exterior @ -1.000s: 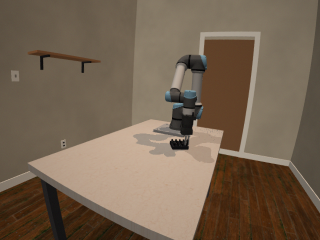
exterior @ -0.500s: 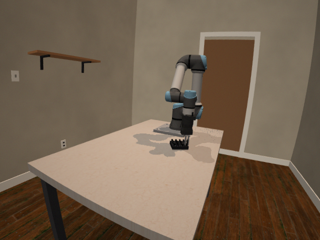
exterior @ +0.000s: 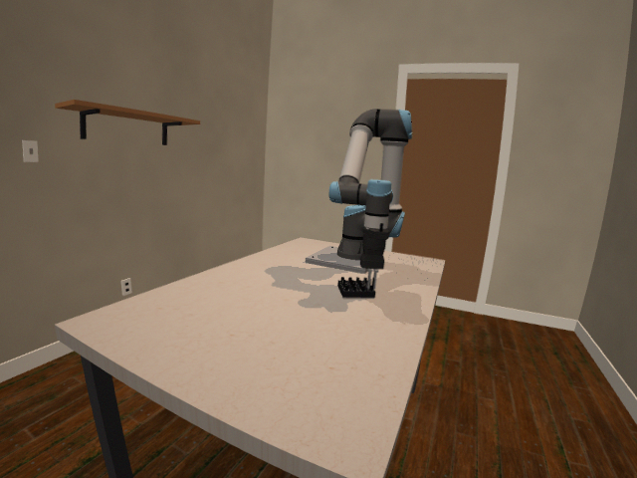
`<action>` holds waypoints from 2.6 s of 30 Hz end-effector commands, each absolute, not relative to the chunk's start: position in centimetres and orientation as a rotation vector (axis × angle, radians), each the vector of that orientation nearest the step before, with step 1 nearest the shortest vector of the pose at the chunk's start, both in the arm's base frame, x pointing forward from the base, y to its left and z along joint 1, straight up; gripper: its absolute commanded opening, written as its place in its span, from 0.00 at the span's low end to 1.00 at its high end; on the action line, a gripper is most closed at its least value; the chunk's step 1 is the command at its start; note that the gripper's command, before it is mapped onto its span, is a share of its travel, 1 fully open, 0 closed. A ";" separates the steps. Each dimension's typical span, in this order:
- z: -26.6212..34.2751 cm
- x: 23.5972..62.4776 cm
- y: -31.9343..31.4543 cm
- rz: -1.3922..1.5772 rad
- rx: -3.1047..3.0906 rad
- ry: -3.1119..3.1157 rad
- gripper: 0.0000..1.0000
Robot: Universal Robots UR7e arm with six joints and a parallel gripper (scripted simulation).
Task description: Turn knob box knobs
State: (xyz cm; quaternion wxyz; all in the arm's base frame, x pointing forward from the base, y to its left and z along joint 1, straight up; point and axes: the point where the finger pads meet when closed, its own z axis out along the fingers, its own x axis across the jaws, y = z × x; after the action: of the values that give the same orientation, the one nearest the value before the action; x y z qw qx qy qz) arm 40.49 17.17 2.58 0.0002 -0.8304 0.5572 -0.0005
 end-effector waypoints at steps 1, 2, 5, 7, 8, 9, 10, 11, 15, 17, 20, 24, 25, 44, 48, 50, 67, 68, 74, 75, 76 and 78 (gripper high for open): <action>2.5 40.3 17.3 0.001 -2.542 1.847 0.30; 2.5 40.4 17.3 0.000 -2.530 1.864 0.30; 2.5 40.4 17.3 0.000 -2.489 1.918 0.30; 2.5 40.4 17.3 0.000 -2.459 1.956 0.30; 2.5 40.4 17.3 0.000 -2.459 1.956 0.30; 2.5 40.4 17.3 0.000 -2.459 1.956 0.30; 2.5 40.4 17.3 0.000 -2.444 1.976 0.30; 2.5 40.4 17.3 0.000 -2.427 1.995 0.30; 2.5 40.5 17.3 -0.001 -2.358 2.077 0.30; 2.5 40.5 17.3 -0.002 -2.320 2.118 0.30; 2.6 40.6 17.3 -0.003 -2.259 2.182 0.30; 2.6 40.6 17.3 -0.003 -2.172 2.269 0.30; 2.6 40.6 17.3 -0.003 -2.172 2.269 0.30; 2.6 40.6 17.3 -0.003 -1.766 2.597 0.30; 2.6 40.6 17.3 -0.003 -1.656 2.669 0.30; 2.6 40.6 17.3 -0.002 -1.600 2.702 0.30; 2.6 40.6 17.3 -0.002 -1.202 2.901 0.30; 2.6 40.6 17.3 -0.002 -1.178 2.911 0.30; 2.6 40.6 17.3 -0.002 -1.043 2.962 0.30; 2.6 40.6 17.3 -0.002 -1.022 2.969 0.30; 2.6 40.6 17.3 -0.002 -1.022 2.969 0.30; 2.6 40.6 17.3 -0.002 -1.002 2.976 0.30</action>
State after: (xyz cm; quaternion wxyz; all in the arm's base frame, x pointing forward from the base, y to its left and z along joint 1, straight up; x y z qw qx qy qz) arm 40.45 17.18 2.57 0.0013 -0.3485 0.9373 0.0008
